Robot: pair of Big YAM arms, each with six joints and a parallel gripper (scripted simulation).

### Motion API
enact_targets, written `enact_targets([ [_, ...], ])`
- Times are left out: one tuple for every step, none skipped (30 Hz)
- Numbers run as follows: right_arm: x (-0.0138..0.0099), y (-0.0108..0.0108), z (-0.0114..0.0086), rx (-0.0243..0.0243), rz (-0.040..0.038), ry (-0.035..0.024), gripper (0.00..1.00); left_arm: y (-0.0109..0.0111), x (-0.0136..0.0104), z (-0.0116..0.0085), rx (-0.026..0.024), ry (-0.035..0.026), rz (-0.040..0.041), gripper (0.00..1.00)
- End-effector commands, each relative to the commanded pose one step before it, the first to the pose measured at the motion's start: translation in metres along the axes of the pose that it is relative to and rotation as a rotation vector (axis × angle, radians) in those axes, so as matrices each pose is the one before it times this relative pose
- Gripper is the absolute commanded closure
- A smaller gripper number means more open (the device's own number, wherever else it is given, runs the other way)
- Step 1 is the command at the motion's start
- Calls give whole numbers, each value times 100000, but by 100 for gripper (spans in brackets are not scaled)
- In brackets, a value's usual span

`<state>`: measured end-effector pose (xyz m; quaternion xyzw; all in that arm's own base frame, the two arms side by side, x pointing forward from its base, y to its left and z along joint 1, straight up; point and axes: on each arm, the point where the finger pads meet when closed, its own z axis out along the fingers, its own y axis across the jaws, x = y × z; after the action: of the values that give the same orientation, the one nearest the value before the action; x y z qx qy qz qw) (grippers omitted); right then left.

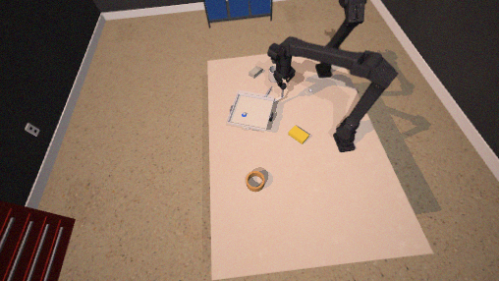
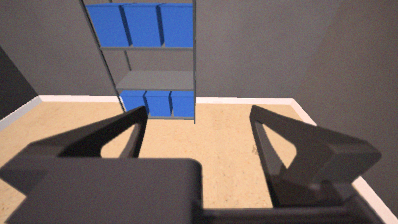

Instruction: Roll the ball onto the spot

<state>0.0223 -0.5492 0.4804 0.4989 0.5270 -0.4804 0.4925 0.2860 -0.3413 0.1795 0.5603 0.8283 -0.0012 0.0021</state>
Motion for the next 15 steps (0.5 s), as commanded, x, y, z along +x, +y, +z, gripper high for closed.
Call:
enact_targets([
  [-1981,-528,-588,786,1520,-5321,0,593,-1271,-3346,-2321,-6175,920,43],
  [0,0,0,0,0,0,0,0,0,0,0,0,0,43],
  [0,0,0,0,0,0,0,-96,275,1451,1274,3722,5,43],
  [0,0,0,0,0,0,0,121,-350,-843,-540,-1577,-2,43],
  [0,0,0,0,0,0,0,-11,34,-470,-206,-603,-1,43],
  [0,0,0,0,0,0,0,-11,35,-463,-202,-590,-1,43],
  [0,0,0,0,0,0,0,-11,34,-443,-188,-548,-1,43],
  [0,0,0,0,0,0,0,-7,21,-341,-116,-340,0,43],
  [0,0,0,0,0,0,0,-7,21,-328,-108,-317,0,43],
  [0,0,0,0,0,0,0,3,-7,-122,40,116,0,43],
  [0,0,0,0,0,0,0,10,-30,38,153,446,1,43],
  [0,0,0,0,0,0,0,11,-33,62,167,487,1,43],
  [0,0,0,0,0,0,0,5,-15,-55,77,225,0,43],
  [0,0,0,0,0,0,0,-3,11,-224,-53,-155,0,43],
  [0,0,0,0,0,0,0,-115,335,86,221,645,1,43],
])
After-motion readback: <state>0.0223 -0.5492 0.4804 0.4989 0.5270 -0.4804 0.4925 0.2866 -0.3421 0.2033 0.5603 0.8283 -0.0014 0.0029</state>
